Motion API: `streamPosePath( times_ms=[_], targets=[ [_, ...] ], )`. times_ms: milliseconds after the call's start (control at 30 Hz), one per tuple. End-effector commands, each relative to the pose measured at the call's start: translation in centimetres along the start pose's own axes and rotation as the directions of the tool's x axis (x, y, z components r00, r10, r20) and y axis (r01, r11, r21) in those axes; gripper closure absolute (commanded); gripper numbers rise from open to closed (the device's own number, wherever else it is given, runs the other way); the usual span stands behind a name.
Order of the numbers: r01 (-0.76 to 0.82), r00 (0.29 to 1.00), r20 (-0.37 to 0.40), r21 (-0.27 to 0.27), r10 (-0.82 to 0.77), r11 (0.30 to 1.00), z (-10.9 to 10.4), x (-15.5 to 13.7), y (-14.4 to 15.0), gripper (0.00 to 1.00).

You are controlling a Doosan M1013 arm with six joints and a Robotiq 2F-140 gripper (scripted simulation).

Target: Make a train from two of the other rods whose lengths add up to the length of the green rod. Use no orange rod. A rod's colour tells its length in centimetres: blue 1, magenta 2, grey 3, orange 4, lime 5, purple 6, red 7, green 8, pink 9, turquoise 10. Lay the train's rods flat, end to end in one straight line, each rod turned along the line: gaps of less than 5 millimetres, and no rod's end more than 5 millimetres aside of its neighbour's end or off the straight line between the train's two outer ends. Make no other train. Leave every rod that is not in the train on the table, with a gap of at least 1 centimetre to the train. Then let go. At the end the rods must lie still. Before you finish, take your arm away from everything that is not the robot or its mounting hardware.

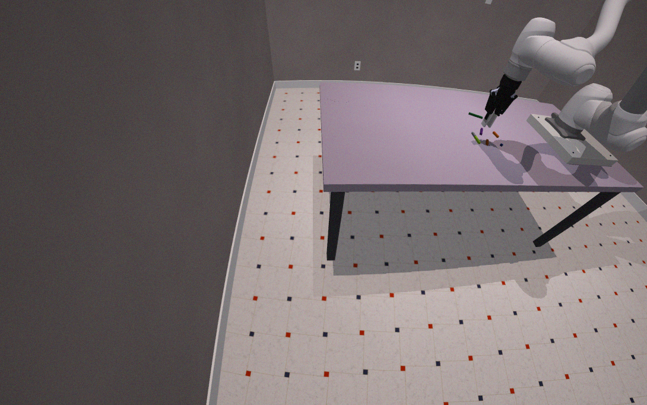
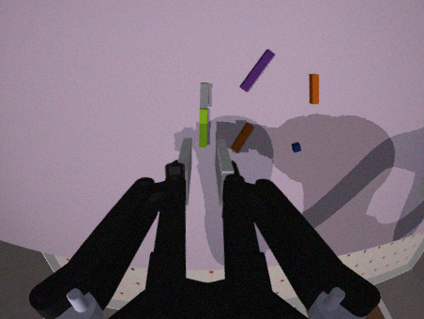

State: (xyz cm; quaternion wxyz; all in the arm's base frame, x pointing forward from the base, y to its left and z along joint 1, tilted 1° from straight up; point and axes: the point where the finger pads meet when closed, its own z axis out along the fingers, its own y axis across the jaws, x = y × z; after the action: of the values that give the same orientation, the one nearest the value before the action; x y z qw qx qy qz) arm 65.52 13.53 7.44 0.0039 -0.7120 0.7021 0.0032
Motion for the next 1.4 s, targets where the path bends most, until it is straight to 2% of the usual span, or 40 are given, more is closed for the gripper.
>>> streamPosePath(
  times_ms=[0, 67, 100, 900, 1100, 1367],
  targets=[
    [0.000, 1.000, 0.000, 0.000, 0.000, 1.000, -0.3, 0.0, 0.0, 0.85],
    [0.000, 1.000, 0.000, 0.000, 0.000, 1.000, -0.4, 0.0, 0.0, 0.85],
    [0.000, 1.000, 0.000, 0.000, 0.000, 1.000, -0.4, 0.0, 0.0, 0.00],
    [0.000, 1.000, 0.000, 0.000, 0.000, 1.000, -0.6, 0.0, 0.0, 0.00],
    [0.000, 1.000, 0.000, 0.000, 0.000, 1.000, -1.5, 0.0, 0.0, 0.00],
    [0.000, 1.000, 0.000, 0.000, 0.000, 1.000, -5.0, 0.0, 0.0, 0.00]
  ],
)
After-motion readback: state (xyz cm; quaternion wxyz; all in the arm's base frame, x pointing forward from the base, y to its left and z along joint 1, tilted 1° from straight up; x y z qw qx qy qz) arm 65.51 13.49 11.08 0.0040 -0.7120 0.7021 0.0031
